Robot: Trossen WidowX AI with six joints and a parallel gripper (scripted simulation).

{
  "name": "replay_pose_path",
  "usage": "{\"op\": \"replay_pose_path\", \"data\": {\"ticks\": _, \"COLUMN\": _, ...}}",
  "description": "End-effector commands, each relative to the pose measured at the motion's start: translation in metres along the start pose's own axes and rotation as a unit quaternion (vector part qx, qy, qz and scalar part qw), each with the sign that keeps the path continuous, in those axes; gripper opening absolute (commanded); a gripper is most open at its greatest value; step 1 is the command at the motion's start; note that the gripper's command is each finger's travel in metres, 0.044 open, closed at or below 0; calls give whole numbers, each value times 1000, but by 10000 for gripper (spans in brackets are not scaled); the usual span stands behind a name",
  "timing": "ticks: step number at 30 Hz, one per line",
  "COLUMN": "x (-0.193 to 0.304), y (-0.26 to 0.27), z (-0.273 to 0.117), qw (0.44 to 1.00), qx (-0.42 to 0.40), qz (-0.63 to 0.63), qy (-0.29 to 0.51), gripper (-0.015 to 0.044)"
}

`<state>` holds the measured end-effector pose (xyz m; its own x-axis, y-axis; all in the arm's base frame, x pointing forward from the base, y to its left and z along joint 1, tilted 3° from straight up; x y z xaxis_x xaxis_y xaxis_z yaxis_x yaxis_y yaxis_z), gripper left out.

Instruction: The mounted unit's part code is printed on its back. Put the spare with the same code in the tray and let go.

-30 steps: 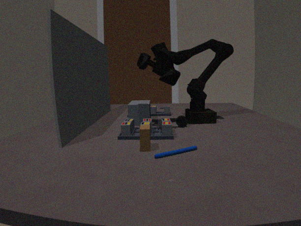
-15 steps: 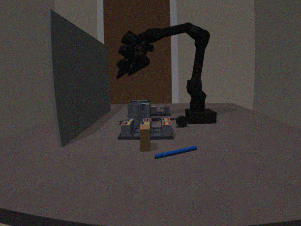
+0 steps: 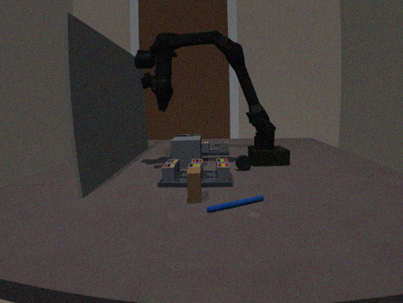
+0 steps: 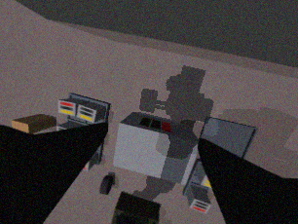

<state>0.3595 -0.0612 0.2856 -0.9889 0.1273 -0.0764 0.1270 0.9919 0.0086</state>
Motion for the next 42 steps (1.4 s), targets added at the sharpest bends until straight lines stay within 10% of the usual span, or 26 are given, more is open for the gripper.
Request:
{"op": "replay_pose_path", "data": {"ticks": 1, "x": -6, "y": -6, "z": -1, "qw": 999, "qx": 27, "qz": 29, "qy": 29, "gripper": 440}}
{"op": "replay_pose_path", "data": {"ticks": 23, "x": 27, "y": -58, "z": -1, "qw": 983, "qx": 33, "qz": 181, "qy": 25, "gripper": 440}}
{"op": "replay_pose_path", "data": {"ticks": 42, "x": 236, "y": -160, "z": 38, "qw": 648, "qx": 53, "qz": 760, "qy": 0, "gripper": 440}}
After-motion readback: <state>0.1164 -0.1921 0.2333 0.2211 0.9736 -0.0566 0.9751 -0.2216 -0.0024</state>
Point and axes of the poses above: the point midway between the two fingers, 35 mm back from their tips, its own z axis out along the fingers, its own y axis across the jaws, x = y × z, the point moved 10 cm from there along -z, back along the fingers, and after that the axes turned 2 degrees about z, right-handed, at the moved point
